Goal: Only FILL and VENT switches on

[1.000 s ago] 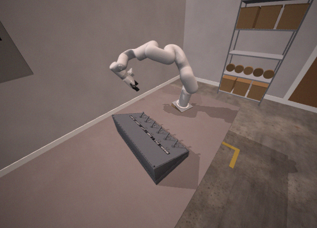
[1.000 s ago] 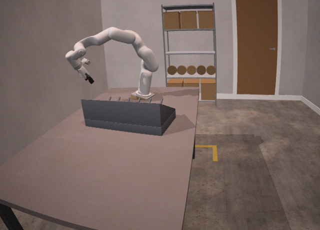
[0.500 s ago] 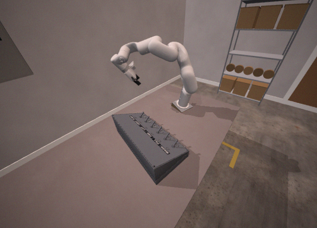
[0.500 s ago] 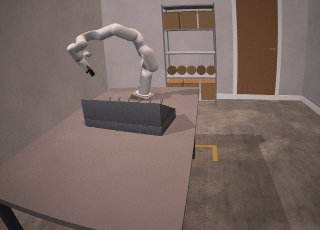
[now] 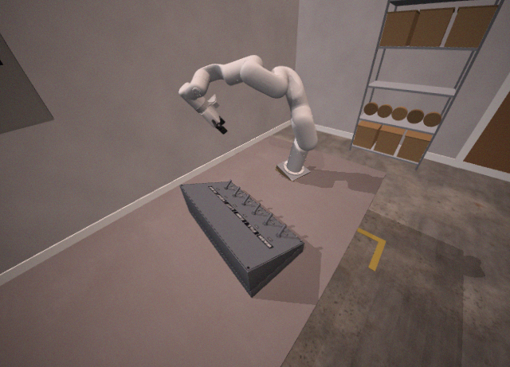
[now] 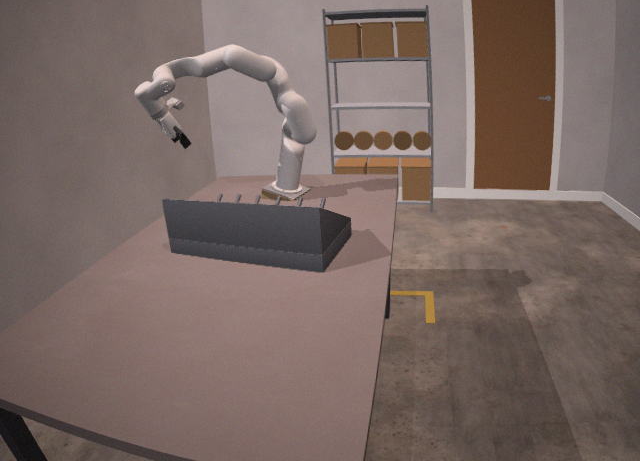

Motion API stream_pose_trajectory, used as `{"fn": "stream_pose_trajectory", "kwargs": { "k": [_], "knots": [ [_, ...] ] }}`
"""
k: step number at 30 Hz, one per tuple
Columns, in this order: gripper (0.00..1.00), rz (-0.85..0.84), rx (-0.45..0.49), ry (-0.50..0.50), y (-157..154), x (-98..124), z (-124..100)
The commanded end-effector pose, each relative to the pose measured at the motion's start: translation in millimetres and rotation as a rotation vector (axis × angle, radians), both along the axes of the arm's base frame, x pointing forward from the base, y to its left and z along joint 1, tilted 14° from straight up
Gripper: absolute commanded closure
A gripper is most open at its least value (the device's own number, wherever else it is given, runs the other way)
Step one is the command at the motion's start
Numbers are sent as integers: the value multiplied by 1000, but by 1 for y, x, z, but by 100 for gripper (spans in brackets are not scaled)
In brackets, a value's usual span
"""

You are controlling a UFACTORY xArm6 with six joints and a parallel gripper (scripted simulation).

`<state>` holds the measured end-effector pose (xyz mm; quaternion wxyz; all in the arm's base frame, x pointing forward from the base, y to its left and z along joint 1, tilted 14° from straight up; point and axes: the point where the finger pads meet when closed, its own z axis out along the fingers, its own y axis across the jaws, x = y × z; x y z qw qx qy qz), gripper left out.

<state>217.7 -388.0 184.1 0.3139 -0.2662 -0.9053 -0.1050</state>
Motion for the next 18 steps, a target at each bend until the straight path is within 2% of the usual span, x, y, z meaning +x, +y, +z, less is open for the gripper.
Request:
{"fn": "stream_pose_trajectory", "kwargs": {
  "k": [1, 4, 6, 7, 8, 9, 10, 12, 13, 15, 16, 18],
  "knots": [
    [0, 5, -14, -6, 1, 5, 2],
    [0, 35, -69, -25, 14, 30, 5],
    [0, 72, -138, -58, 33, 61, 10],
    [0, 72, -138, -58, 33, 61, 10],
    [0, 94, -180, -84, 47, 81, 13],
    [0, 94, -180, -84, 47, 81, 13],
    [0, 119, -226, -116, 64, 101, 16],
    [0, 119, -226, -116, 65, 103, 16],
    [0, 144, -273, -157, 86, 125, 20],
    [0, 144, -273, -157, 86, 125, 20],
    [0, 169, -320, -206, 112, 149, 25],
    [0, 169, -320, -206, 112, 149, 25]
  ]
}}
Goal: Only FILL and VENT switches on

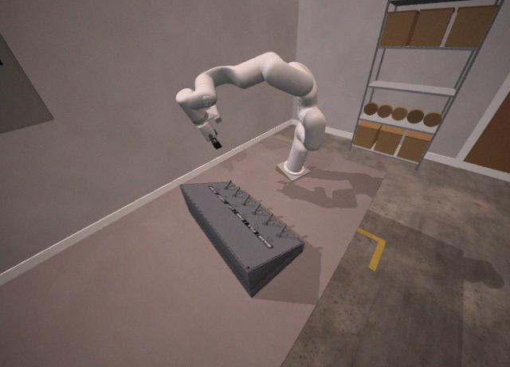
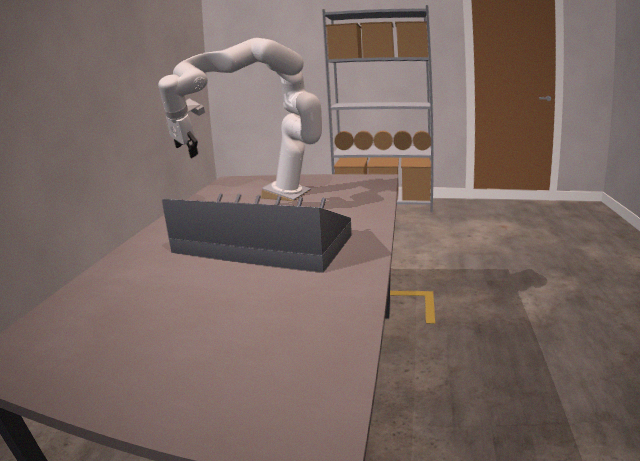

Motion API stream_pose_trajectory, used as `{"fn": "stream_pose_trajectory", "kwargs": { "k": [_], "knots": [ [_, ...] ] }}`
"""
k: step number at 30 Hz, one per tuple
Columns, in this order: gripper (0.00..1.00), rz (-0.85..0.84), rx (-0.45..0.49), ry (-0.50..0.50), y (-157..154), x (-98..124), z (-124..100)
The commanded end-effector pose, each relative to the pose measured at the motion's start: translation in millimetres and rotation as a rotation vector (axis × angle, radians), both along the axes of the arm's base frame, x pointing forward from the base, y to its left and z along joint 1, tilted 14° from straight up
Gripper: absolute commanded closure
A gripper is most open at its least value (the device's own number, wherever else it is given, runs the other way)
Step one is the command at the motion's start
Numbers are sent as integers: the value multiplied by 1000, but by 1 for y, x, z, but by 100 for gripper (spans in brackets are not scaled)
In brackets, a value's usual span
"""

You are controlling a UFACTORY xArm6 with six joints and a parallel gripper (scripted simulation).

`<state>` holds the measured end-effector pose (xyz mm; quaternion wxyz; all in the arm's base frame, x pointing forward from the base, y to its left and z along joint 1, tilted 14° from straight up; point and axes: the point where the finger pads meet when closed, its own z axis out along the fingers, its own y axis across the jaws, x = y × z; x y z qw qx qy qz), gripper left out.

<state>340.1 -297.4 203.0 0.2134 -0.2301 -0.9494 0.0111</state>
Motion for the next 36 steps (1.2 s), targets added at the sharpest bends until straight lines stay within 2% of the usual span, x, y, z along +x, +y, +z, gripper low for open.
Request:
{"fn": "stream_pose_trajectory", "kwargs": {
  "k": [1, 3, 4, 6, 7, 8, 10, 11, 14, 15, 17, 18, 19, 21, 22, 24, 25, 27, 28, 31, 32, 33, 34, 36],
  "knots": [
    [0, 57, -109, -109, 49, 47, 11],
    [0, 57, -109, -109, 51, 49, 11],
    [0, 84, -144, -173, 78, 66, 16],
    [0, 84, -144, -173, 84, 69, 17],
    [0, 110, -172, -244, 110, 82, 21],
    [0, 110, -172, -244, 120, 87, 23],
    [0, 110, -172, -244, 120, 87, 23],
    [0, 134, -191, -319, 157, 101, 29],
    [0, 134, -191, -319, 159, 102, 30],
    [0, 156, -199, -397, 199, 113, 37],
    [0, 156, -199, -397, 199, 113, 37],
    [0, 174, -197, -474, 229, 118, 42],
    [0, 174, -197, -474, 239, 120, 43],
    [0, 174, -197, -474, 239, 120, 43],
    [0, 190, -186, -548, 278, 122, 50],
    [0, 190, -186, -548, 278, 122, 50],
    [0, 203, -166, -618, 312, 121, 56],
    [0, 203, -166, -618, 315, 121, 57],
    [0, 213, -139, -682, 348, 118, 62],
    [0, 213, -139, -682, 350, 117, 63],
    [0, 220, -109, -738, 381, 111, 69],
    [0, 220, -109, -738, 381, 111, 69],
    [0, 226, -76, -786, 409, 103, 74],
    [0, 226, -76, -786, 409, 103, 74]
  ]
}}
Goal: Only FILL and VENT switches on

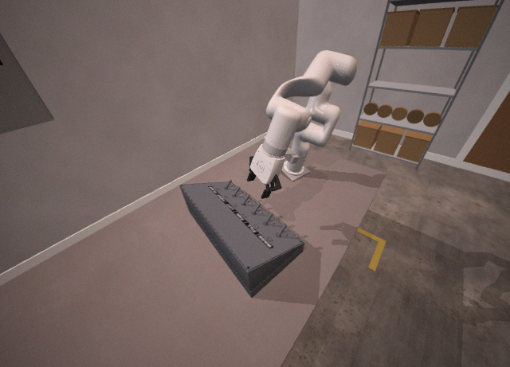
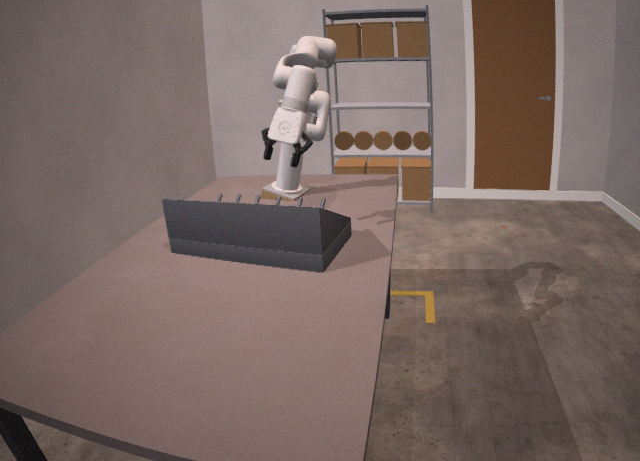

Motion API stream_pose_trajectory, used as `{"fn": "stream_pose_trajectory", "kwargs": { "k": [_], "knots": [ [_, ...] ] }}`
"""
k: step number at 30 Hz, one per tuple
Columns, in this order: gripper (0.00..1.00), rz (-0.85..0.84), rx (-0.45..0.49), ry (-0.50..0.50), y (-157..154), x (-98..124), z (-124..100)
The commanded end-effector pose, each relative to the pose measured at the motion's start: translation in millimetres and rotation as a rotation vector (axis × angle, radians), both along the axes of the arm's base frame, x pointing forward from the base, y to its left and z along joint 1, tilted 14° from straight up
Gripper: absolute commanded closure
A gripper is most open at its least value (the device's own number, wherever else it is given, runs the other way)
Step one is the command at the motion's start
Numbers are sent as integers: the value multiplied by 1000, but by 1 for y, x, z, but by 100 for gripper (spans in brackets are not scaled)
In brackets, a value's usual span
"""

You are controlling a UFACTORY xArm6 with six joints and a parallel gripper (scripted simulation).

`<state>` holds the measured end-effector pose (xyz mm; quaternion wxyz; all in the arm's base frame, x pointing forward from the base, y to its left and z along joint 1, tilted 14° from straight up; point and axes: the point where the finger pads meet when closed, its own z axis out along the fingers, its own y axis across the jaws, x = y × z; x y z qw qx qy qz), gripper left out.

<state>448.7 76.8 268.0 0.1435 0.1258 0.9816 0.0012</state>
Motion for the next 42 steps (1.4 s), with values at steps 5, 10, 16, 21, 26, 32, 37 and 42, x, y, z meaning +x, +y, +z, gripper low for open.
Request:
{"fn": "stream_pose_trajectory", "kwargs": {
  "k": [5, 10, 16, 21, 26, 32, 37, 42],
  "knots": [
    [0, 62, 112, -159, 93, -29, 20],
    [0, 86, 164, -197, 121, -44, 26],
    [0, 87, 166, -199, 122, -45, 26],
    [23, 87, 166, -199, 122, -45, 26],
    [23, 87, 166, -199, 122, -45, 26],
    [23, 87, 166, -199, 122, -45, 26],
    [23, 87, 166, -199, 122, -45, 26],
    [23, 87, 166, -199, 122, -45, 26]
  ]
}}
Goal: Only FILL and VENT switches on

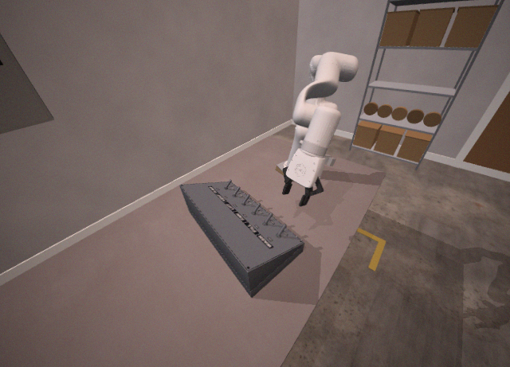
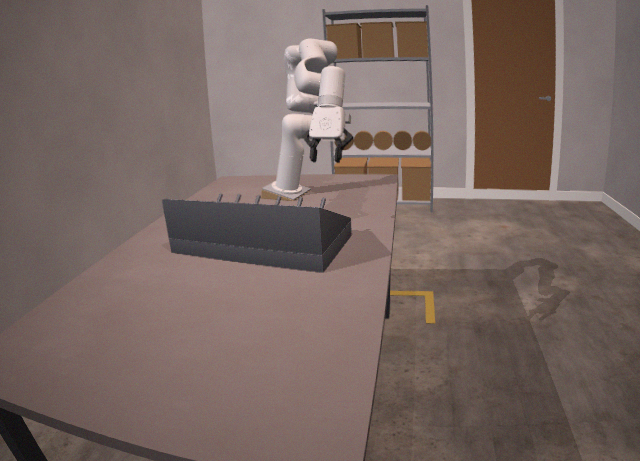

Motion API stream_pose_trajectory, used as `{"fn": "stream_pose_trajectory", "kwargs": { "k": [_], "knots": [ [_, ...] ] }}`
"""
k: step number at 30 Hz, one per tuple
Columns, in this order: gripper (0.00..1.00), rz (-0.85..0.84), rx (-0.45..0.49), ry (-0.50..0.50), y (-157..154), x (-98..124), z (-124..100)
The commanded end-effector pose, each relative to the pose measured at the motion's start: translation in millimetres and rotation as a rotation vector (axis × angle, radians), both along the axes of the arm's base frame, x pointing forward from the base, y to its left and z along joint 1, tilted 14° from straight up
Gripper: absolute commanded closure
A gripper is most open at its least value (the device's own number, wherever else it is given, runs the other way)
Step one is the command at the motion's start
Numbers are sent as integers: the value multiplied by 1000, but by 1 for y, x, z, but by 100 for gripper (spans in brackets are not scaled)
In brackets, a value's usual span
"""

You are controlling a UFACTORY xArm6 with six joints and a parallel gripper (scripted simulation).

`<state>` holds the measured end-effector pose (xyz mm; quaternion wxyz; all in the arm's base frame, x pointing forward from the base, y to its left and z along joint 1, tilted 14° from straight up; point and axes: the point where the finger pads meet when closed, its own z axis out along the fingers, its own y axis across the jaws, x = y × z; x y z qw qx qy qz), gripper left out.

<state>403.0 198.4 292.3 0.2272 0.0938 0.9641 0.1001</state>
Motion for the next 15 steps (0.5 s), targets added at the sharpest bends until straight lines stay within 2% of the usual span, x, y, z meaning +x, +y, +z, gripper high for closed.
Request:
{"fn": "stream_pose_trajectory", "kwargs": {
  "k": [1, 11, 13, 15],
  "knots": [
    [23, 0, 2, -4, 0, 1, 2],
    [23, 0, 2, -4, 1, 4, 5],
    [23, -2, 1, -4, 2, 23, 17],
    [23, -4, 0, -3, 3, 56, 36]
  ]
}}
